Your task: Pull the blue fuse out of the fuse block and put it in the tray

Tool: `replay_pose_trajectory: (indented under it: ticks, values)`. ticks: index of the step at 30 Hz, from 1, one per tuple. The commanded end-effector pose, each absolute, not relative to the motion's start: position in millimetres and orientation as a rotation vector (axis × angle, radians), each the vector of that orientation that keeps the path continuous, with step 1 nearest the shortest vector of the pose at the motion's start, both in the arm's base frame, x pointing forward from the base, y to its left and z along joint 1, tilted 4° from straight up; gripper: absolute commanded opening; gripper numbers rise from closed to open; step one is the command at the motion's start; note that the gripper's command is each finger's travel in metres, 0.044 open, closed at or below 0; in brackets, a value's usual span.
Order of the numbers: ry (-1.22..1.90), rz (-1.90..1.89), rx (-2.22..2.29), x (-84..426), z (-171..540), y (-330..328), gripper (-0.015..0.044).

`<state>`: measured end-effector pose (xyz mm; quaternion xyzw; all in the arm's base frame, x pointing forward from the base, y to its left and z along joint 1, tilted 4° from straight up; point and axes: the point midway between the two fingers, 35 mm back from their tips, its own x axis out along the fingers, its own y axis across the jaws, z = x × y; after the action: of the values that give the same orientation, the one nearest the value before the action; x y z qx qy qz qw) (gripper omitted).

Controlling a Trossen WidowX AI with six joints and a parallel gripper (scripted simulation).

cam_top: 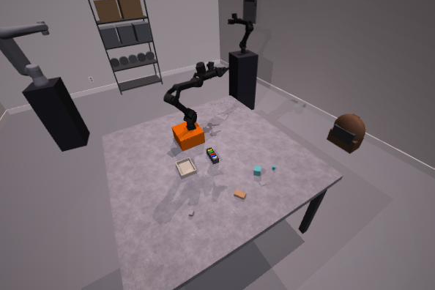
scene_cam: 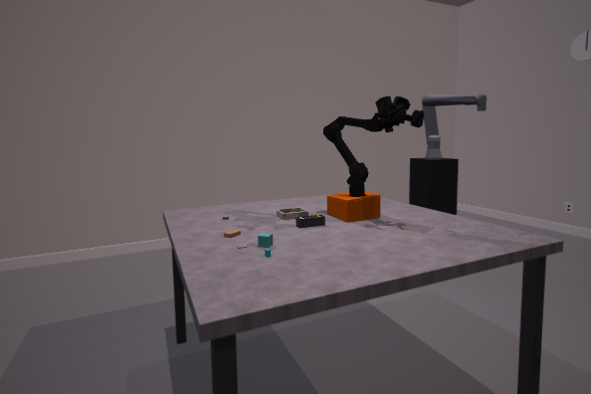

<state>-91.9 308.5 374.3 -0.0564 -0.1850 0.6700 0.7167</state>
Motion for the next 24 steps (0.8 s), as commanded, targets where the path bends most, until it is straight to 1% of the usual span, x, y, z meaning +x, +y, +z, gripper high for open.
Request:
replay_pose_trajectory:
  ticks: [1, 5, 12, 13, 18, 24]
  values:
    - [-0.402, 1.481, -0.126, -90.5, 373.1, 309.9, 0.0374]
    - [-0.244, 1.426, -0.135, -58.1, 348.3, 335.6, 0.0269]
    - [0.122, 1.238, -0.090, 29.2, 290.1, 367.5, 0.0085]
    - [0.177, 1.201, -0.078, 43.2, 280.9, 369.1, 0.0074]
    - [0.448, 0.972, 0.003, 114.9, 231.5, 363.5, 0.0074]
    - [0.746, 0.616, 0.181, 195.5, 173.3, 326.9, 0.0074]
